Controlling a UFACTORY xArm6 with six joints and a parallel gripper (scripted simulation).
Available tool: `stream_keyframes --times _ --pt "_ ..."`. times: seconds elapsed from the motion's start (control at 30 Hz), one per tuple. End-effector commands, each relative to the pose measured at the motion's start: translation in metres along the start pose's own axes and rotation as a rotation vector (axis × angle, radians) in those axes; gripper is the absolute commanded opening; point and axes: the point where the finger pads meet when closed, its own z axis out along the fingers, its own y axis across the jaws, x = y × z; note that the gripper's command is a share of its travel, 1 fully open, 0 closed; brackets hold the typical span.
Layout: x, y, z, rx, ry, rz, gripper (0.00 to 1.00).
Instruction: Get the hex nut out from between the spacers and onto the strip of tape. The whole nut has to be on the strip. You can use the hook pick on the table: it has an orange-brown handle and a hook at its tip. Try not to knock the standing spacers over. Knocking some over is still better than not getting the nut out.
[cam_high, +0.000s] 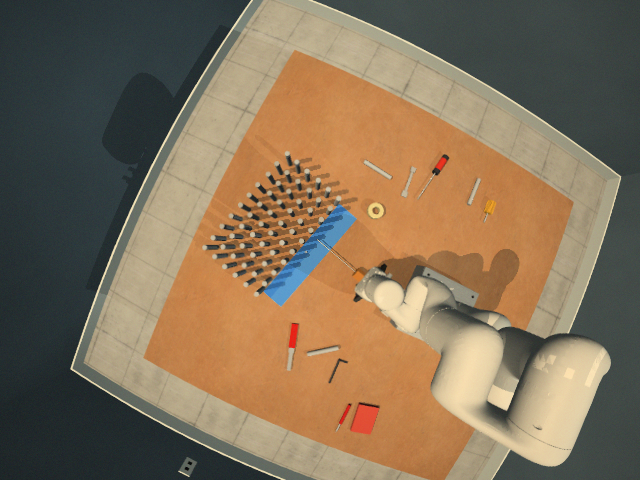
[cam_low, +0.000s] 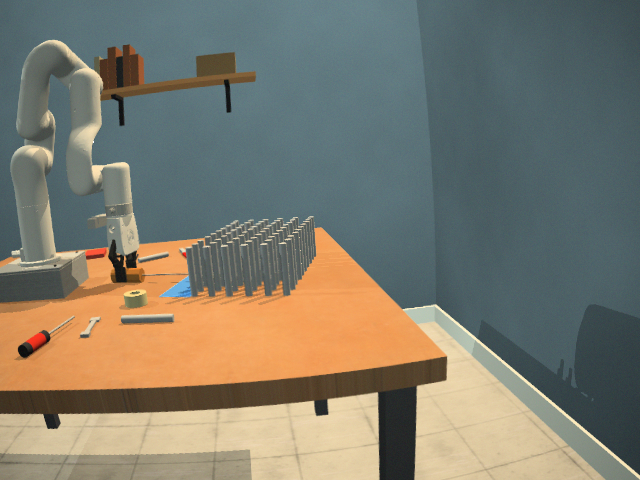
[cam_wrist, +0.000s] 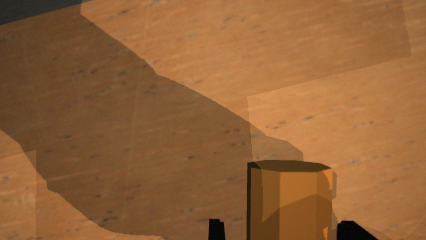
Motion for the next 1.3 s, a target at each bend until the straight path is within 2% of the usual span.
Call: stream_keyframes --times 0.0,0.9,1.17,1.27 --pt "-0.001 0.000 0.000 -0.001 -0.002 0.000 0.65" --pt "-0.001 0.001 -0.001 -0.002 -0.002 0.000 0.65" --pt "-0.001 0.000 -0.005 -0.002 -0.002 0.000 0.65" --pt "-0.001 0.000 -0.013 -0.001 -0.002 0.000 0.65"
